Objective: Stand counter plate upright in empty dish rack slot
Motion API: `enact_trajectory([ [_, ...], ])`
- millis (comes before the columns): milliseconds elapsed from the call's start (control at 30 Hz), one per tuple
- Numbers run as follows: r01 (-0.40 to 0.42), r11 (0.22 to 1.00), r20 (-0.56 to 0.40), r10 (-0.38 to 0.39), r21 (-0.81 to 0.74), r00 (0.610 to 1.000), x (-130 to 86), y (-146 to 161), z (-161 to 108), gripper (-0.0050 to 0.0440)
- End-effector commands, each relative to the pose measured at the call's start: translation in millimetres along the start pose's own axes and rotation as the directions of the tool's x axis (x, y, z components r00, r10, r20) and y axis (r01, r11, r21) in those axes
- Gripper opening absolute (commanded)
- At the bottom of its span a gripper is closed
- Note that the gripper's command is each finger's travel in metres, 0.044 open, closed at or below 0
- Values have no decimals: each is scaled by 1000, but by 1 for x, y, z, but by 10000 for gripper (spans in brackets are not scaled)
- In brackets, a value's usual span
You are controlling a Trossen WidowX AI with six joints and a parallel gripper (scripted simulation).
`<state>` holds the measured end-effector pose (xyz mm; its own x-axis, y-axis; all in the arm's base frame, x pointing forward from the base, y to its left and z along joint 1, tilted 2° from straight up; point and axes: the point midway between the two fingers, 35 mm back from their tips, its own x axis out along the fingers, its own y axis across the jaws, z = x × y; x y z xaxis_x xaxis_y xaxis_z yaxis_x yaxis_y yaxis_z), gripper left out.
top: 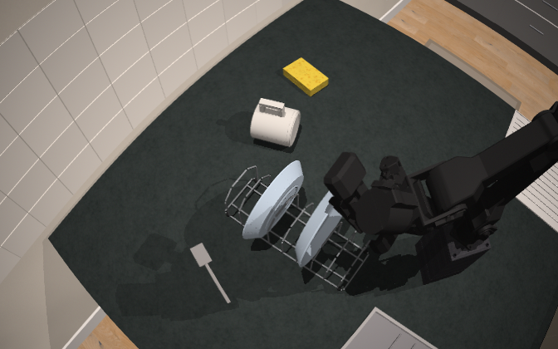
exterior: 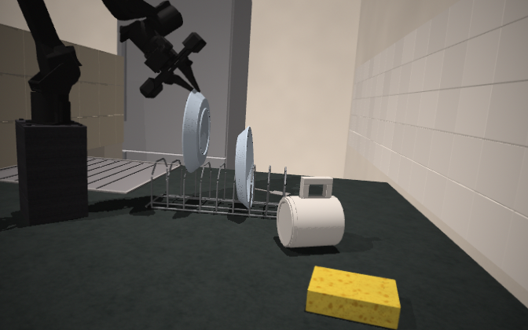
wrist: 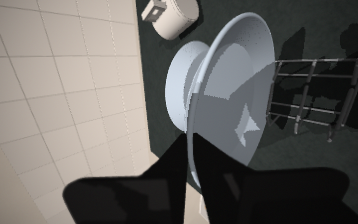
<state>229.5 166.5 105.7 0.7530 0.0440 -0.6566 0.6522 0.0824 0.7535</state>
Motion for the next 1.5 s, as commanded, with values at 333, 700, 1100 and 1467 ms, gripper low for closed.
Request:
enact_trajectory([
  [333,-9,1000,2,9,5,1000,4,-2,0,0],
  [700,-9,1000,2,9,5,1000,7,-6,0,0],
  [1100,-9,1000,2,9,5,1000,10,-10,0,0],
  [1467,-9,1000,2,9,5,1000,13,-13,0,0],
])
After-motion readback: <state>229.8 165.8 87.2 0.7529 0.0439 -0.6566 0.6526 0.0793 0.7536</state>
